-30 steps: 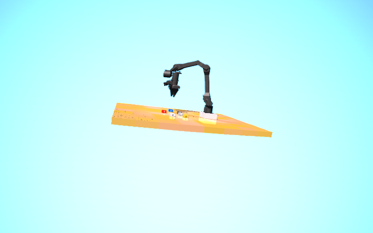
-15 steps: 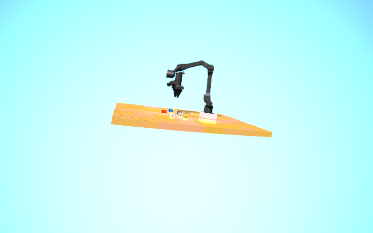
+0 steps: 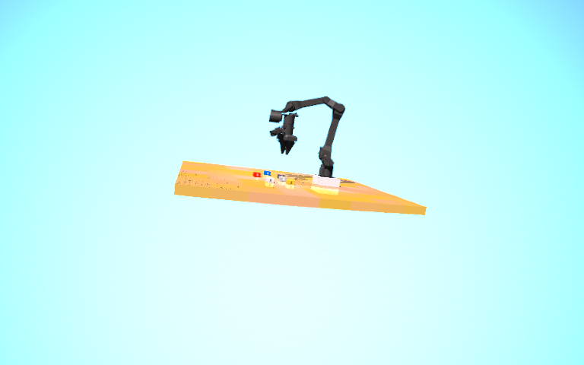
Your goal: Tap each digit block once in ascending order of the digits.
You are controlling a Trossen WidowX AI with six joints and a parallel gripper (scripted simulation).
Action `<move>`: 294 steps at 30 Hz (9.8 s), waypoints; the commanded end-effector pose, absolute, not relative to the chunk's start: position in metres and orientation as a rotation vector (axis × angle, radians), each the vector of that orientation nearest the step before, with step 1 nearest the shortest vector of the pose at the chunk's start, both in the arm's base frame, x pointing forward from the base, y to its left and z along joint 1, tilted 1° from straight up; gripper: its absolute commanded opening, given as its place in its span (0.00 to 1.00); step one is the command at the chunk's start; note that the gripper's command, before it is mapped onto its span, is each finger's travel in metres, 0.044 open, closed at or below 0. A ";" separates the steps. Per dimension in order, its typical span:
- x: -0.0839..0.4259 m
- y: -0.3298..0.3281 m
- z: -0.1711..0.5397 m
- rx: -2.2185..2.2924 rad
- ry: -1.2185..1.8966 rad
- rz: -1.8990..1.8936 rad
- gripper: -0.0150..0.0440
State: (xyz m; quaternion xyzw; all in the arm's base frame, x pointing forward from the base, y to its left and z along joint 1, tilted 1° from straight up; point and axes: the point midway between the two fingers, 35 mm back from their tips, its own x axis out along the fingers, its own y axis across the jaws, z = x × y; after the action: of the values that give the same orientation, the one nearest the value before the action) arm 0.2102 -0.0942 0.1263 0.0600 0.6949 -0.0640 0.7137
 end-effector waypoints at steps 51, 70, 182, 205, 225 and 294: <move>0.259 0.093 0.128 0.147 1.533 -0.134 0.93; 0.277 0.091 0.131 0.147 1.531 -0.134 0.93; 0.359 -0.080 0.022 0.136 1.524 -0.145 0.29; 0.338 -0.084 0.136 0.135 1.525 -0.146 0.29; 0.214 -0.096 0.064 0.134 1.535 -0.148 0.29; 0.251 -0.197 0.073 0.127 1.532 -0.154 0.29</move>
State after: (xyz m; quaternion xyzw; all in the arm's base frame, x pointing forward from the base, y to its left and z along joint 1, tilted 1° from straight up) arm 0.2531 -0.1984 0.1132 0.0527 0.6805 -0.0794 0.7266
